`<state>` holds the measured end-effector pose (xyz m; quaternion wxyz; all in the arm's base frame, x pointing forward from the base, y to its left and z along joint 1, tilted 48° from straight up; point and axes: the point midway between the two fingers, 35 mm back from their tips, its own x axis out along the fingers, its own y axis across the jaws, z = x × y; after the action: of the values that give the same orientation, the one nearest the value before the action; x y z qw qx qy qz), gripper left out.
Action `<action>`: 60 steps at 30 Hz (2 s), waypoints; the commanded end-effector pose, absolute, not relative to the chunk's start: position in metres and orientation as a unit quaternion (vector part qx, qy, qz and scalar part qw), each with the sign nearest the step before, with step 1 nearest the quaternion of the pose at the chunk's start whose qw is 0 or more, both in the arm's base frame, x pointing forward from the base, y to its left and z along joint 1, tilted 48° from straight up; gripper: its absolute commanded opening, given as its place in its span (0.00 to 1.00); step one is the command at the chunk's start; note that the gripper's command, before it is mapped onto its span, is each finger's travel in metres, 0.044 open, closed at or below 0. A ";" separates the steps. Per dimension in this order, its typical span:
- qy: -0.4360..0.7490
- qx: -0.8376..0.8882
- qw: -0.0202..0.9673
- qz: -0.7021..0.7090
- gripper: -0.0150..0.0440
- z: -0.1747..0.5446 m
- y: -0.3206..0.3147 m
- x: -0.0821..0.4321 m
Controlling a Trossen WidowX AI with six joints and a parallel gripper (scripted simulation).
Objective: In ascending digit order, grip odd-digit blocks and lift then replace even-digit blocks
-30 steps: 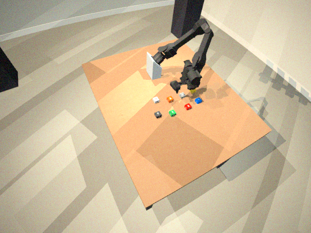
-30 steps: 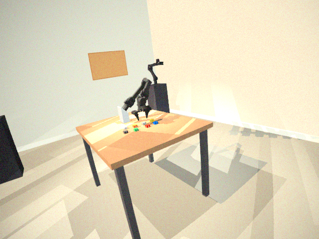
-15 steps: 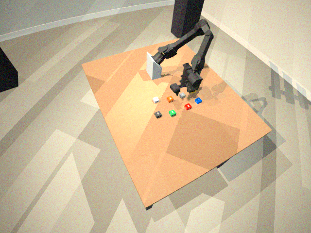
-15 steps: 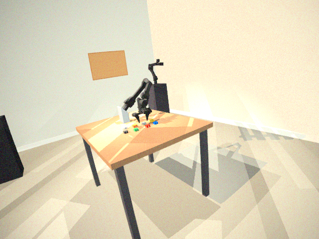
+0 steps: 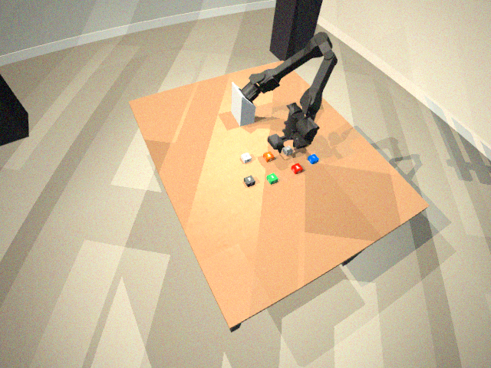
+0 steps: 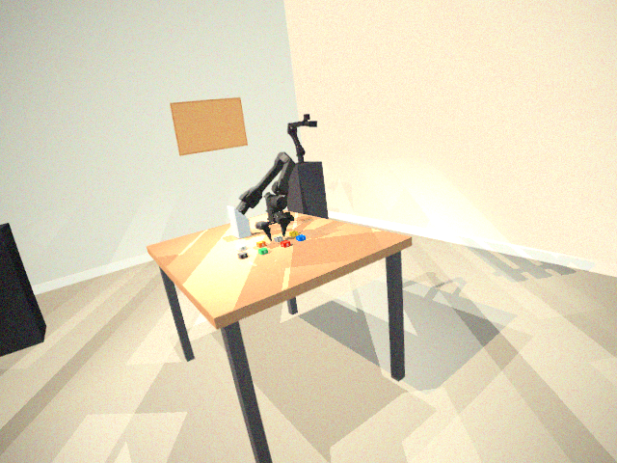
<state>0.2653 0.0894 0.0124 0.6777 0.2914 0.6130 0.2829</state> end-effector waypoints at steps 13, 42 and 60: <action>0.615 0.295 0.674 0.282 0.46 0.011 0.090 0.264; 0.615 0.295 0.674 0.282 0.68 0.011 0.090 0.264; 0.616 0.294 0.675 0.280 0.84 0.041 0.055 0.262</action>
<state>0.2611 0.0626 0.0332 0.6728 0.2987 0.6164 0.2796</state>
